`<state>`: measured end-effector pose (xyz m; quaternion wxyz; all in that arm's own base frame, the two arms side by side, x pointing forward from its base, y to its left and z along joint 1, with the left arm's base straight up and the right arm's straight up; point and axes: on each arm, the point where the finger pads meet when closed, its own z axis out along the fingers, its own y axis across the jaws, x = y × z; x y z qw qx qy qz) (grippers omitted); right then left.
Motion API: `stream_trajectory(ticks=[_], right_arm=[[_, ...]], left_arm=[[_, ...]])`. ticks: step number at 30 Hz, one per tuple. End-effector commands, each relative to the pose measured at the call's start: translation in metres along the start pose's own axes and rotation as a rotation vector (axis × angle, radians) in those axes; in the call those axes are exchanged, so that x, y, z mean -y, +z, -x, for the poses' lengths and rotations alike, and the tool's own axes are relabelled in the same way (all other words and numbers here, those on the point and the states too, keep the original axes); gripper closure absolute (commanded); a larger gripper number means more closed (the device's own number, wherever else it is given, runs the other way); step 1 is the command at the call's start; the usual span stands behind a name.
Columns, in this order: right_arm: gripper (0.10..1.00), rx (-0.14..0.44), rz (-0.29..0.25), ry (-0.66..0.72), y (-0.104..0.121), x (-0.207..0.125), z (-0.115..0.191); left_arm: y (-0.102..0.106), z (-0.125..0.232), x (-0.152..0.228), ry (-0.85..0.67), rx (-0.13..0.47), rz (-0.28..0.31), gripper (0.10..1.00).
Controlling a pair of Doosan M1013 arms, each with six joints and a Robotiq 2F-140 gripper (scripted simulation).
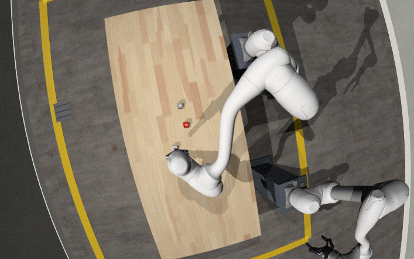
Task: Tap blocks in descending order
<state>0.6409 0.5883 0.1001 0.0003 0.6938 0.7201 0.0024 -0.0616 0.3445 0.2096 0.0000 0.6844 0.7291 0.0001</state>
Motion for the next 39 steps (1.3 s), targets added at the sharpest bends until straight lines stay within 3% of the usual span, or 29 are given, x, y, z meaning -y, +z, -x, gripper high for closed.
stream_trajectory(ticks=[1, 11, 22, 39], right_arm=[[0.999, -0.004, 0.004, 0.000, 0.003, 0.015, 0.030], [0.999, -0.005, 0.006, 0.000, 0.009, 0.039, 0.070], [0.999, -0.004, 0.005, 0.001, 0.024, 0.087, 0.136], [0.999, 0.000, -0.001, 0.002, 0.028, 0.094, 0.142]], left_arm=[[0.000, 0.000, 0.000, 0.000, -0.001, -0.001, 0.098], [0.000, 0.000, 0.000, 0.000, -0.001, -0.001, 0.098], [0.000, 0.000, 0.000, 0.000, -0.001, -0.001, 0.098], [0.000, 0.000, 0.000, 0.000, -0.001, -0.001, 0.098]])
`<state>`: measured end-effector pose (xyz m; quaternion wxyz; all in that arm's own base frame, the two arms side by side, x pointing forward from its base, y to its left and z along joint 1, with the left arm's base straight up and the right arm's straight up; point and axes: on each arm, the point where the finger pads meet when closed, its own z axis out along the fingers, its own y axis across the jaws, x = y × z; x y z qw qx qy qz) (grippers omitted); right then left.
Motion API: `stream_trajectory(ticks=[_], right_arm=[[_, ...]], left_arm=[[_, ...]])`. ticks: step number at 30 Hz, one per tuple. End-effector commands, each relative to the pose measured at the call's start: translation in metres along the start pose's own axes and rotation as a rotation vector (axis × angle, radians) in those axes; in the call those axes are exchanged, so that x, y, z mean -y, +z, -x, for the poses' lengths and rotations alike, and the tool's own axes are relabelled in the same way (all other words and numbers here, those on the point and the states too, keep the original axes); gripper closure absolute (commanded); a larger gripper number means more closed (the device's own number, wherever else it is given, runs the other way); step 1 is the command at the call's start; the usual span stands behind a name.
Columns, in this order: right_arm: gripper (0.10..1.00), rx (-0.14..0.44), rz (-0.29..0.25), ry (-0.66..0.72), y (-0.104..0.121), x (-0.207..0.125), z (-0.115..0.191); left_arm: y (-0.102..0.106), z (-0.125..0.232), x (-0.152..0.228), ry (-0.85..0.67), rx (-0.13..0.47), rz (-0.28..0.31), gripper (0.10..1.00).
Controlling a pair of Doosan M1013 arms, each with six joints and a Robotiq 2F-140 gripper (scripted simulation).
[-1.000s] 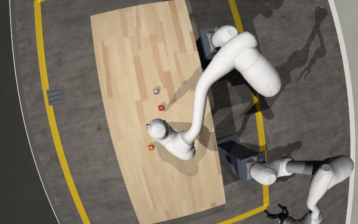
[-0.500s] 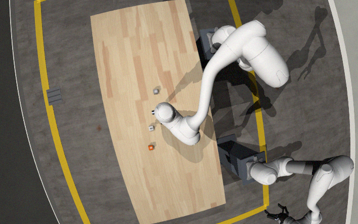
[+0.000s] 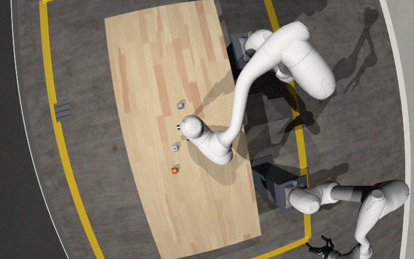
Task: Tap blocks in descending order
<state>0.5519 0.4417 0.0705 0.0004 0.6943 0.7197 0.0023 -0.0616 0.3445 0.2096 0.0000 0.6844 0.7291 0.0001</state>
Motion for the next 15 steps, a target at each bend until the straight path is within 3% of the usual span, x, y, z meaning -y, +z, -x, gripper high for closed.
stream_trajectory(ticks=[1, 15], right_arm=[[0.999, 0.000, -0.001, 0.000, -0.0005, -0.0005, -0.0012], [0.999, 0.000, 0.000, 0.000, 0.0037, -0.0004, -0.0012]], left_arm=[[-0.0005, -0.0004, 0.0001, 0.000, -0.001, -0.001, 0.098], [-0.0005, -0.0004, 0.0001, 0.000, -0.001, -0.001, 0.098]])
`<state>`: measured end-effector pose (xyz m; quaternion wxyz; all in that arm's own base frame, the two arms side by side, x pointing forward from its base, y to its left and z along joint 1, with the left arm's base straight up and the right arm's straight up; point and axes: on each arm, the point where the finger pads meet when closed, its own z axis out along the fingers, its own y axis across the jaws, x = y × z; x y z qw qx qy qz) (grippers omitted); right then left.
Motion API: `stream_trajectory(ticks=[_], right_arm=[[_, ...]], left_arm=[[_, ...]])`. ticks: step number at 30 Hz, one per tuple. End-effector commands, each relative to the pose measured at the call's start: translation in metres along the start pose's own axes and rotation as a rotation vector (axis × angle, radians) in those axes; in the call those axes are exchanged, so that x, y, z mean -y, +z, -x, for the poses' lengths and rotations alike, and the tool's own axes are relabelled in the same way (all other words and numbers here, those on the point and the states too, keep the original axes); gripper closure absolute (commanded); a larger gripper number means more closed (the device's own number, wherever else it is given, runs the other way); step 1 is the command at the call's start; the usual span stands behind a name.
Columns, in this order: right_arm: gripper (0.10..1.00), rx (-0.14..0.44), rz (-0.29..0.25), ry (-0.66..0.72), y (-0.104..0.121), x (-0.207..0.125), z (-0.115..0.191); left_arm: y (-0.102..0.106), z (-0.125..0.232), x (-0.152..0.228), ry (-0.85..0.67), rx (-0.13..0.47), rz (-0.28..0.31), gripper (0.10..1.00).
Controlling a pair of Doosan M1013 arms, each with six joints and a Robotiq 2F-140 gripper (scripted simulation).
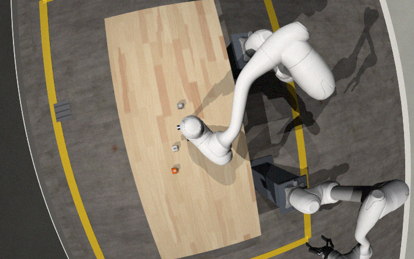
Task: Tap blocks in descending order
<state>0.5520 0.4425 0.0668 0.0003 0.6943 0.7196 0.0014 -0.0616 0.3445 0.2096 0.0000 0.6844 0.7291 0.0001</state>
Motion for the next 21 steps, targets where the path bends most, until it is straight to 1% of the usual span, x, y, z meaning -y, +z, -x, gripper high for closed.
stream_trajectory(ticks=[1, 21], right_arm=[[0.999, -0.001, 0.001, 0.000, 0.0004, -0.0004, -0.0003], [0.999, -0.001, 0.001, 0.000, 0.0063, -0.0004, -0.0003]], left_arm=[[-0.0005, -0.0004, 0.0001, 0.000, -0.001, -0.001, 0.098], [-0.0005, -0.0004, 0.0001, 0.000, -0.001, -0.001, 0.098]])
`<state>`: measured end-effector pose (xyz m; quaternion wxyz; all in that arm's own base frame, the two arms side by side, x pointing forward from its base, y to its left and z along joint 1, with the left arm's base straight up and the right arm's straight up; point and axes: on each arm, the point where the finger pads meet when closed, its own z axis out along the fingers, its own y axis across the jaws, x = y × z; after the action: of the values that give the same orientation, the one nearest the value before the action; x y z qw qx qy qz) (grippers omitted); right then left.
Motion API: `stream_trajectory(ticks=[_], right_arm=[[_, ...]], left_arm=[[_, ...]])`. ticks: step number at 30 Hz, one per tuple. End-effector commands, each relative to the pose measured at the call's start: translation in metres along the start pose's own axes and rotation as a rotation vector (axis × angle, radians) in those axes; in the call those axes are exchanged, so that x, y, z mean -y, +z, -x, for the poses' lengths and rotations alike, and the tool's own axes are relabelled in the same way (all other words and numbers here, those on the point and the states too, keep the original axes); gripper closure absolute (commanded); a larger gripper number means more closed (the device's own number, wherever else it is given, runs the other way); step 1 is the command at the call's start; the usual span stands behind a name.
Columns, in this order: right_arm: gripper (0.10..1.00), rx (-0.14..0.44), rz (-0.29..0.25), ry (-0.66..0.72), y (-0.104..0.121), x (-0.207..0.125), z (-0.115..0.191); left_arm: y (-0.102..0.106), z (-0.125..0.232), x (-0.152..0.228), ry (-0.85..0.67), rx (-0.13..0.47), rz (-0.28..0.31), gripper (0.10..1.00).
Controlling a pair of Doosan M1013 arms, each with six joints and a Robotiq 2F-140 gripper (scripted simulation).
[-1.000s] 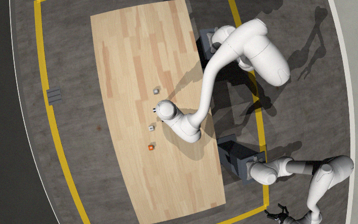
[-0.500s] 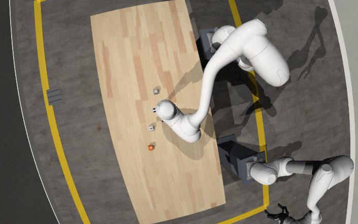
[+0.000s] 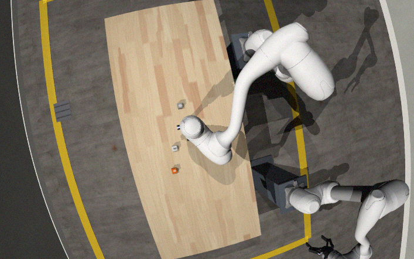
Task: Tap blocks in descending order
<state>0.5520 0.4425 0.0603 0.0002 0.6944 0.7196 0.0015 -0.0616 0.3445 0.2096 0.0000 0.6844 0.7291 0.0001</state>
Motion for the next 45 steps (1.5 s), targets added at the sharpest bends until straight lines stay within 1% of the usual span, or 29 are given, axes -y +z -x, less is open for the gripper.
stream_trajectory(ticks=[1, 31, 36, 38, 45], right_arm=[[0.999, -0.001, 0.001, 0.000, 0.000, 0.000, 0.000], [0.999, -0.001, 0.001, 0.000, 0.009, 0.000, -0.001], [0.999, -0.001, 0.001, 0.000, -0.009, 0.000, -0.001], [0.999, -0.001, 0.001, 0.000, -0.009, 0.000, -0.001], [0.999, -0.001, 0.000, 0.000, -0.034, 0.000, 0.000]], left_arm=[[0.000, 0.000, 0.000, 0.000, -0.001, -0.001, 0.098], [0.000, 0.000, 0.000, 0.000, -0.001, -0.001, 0.098], [0.000, 0.000, 0.000, 0.000, -0.001, -0.001, 0.098], [0.000, 0.000, 0.000, 0.000, -0.001, -0.001, 0.098], [0.000, 0.000, 0.000, 0.000, -0.001, -0.001, 0.098]])
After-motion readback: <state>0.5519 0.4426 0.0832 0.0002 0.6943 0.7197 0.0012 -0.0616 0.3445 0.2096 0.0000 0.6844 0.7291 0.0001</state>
